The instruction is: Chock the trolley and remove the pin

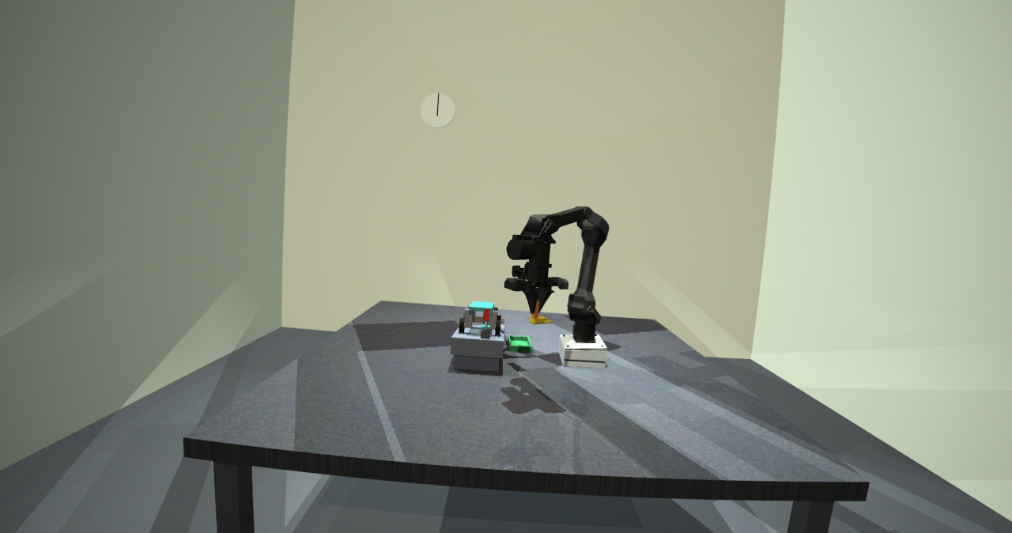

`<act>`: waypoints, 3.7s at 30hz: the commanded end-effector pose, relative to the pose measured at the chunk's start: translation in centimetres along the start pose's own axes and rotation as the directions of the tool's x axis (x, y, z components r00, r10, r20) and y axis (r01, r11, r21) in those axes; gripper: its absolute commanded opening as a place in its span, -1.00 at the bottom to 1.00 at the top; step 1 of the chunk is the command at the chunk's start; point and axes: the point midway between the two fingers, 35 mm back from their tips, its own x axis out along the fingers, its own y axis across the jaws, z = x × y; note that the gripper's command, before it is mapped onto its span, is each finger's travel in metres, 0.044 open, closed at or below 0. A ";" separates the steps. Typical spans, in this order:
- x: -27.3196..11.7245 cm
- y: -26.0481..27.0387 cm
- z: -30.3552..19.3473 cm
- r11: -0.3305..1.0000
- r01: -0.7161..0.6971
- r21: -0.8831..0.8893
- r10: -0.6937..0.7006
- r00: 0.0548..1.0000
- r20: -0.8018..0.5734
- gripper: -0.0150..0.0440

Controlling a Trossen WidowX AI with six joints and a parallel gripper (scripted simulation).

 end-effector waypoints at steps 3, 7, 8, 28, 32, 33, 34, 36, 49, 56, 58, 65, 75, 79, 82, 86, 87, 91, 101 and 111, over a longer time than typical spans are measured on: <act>0.0 0.0 0.0 0.980 0.002 0.197 -0.002 1.000 -0.002 -0.49; 0.0 0.0 0.0 0.945 0.003 0.328 -0.002 1.000 -0.003 -0.49; 0.0 0.0 0.0 0.933 0.003 0.360 -0.002 1.000 -0.003 -0.49; 0.1 -0.6 2.1 0.851 0.002 0.525 -0.002 1.000 -0.001 -0.49; 0.2 -0.8 3.4 0.851 0.002 0.525 -0.002 1.000 0.000 -0.49; 0.2 -0.9 3.7 0.851 0.002 0.525 -0.002 1.000 0.001 -0.49; 0.2 -0.9 4.0 0.851 0.002 0.525 -0.002 1.000 0.001 -0.49; 0.2 -1.1 4.6 0.851 0.001 0.525 -0.003 1.000 0.001 -0.49; 0.4 -2.0 8.6 0.851 0.000 0.525 -0.003 1.000 0.005 -0.49; 0.5 -2.7 10.7 0.851 0.000 0.524 -0.004 1.000 0.007 -0.49; 0.5 -2.9 11.3 0.851 -0.001 0.524 -0.004 1.000 0.008 -0.49; 0.6 -3.6 13.4 0.852 -0.001 0.524 -0.005 1.000 0.010 -0.49; 0.7 -4.8 16.4 0.852 -0.001 0.524 -0.006 1.000 0.012 -0.49; 0.8 -5.3 17.6 0.852 -0.001 0.524 -0.007 1.000 0.013 -0.49; 0.9 -5.7 18.6 0.852 -0.002 0.524 -0.007 1.000 0.014 -0.49; 1.0 -6.3 19.9 0.852 -0.002 0.524 -0.008 1.000 0.015 -0.49; 1.0 -6.4 20.2 0.852 -0.002 0.524 -0.008 1.000 0.016 -0.49; 1.1 -7.0 21.6 0.852 -0.002 0.524 -0.008 1.000 0.017 -0.49; 1.4 -8.5 25.5 0.852 -0.002 0.523 -0.010 1.000 0.020 -0.49; 1.5 -9.9 29.7 0.852 -0.002 0.523 -0.011 1.000 0.023 -0.49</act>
